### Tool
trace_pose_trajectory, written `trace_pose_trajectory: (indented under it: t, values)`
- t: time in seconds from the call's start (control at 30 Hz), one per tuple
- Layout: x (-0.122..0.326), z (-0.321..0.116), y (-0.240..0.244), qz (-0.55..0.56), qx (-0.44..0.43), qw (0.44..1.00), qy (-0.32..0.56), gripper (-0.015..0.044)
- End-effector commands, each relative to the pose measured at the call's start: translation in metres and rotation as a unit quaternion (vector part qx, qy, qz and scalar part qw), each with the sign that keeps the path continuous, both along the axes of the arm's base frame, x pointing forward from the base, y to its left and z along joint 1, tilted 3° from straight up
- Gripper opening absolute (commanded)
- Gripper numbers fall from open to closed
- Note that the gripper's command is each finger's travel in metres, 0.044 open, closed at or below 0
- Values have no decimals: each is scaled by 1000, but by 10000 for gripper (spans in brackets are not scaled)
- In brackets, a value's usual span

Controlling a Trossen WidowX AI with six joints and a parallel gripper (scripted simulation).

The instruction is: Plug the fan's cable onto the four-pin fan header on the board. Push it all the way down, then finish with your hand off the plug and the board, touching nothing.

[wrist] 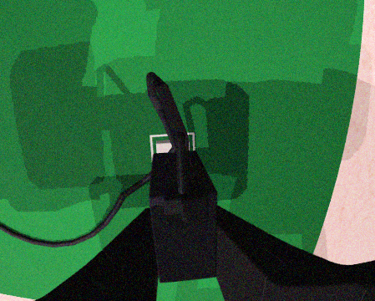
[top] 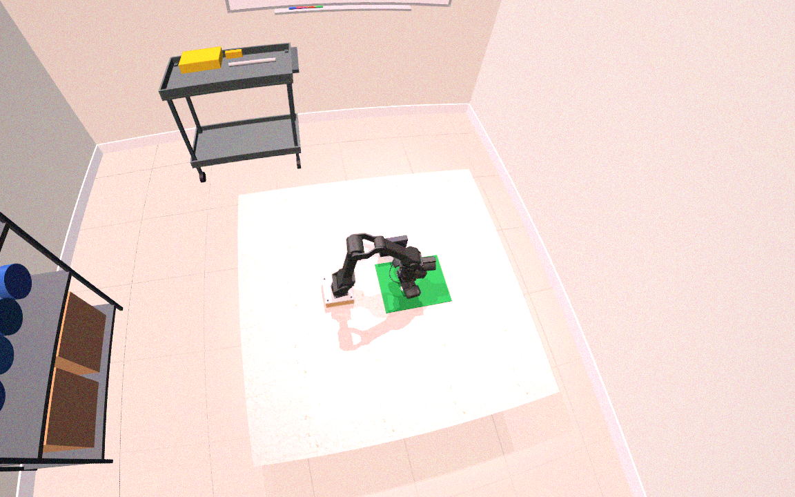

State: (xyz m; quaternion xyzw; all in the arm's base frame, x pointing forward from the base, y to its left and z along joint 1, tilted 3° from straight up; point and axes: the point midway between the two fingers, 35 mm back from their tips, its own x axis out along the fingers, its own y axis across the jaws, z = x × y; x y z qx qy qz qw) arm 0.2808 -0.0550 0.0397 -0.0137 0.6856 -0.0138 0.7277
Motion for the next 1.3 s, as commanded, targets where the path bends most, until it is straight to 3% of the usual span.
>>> trace_pose_trajectory:
  t: [0.0, 1.2, 1.27]
  values:
    - [0, -1, -1, 0, -2, 1000, 0, 0]
    - [1, -19, -2, -1, -2, 1000, 0, 0]
    - [1, -16, 0, 0, 1, 1000, -2, 53]
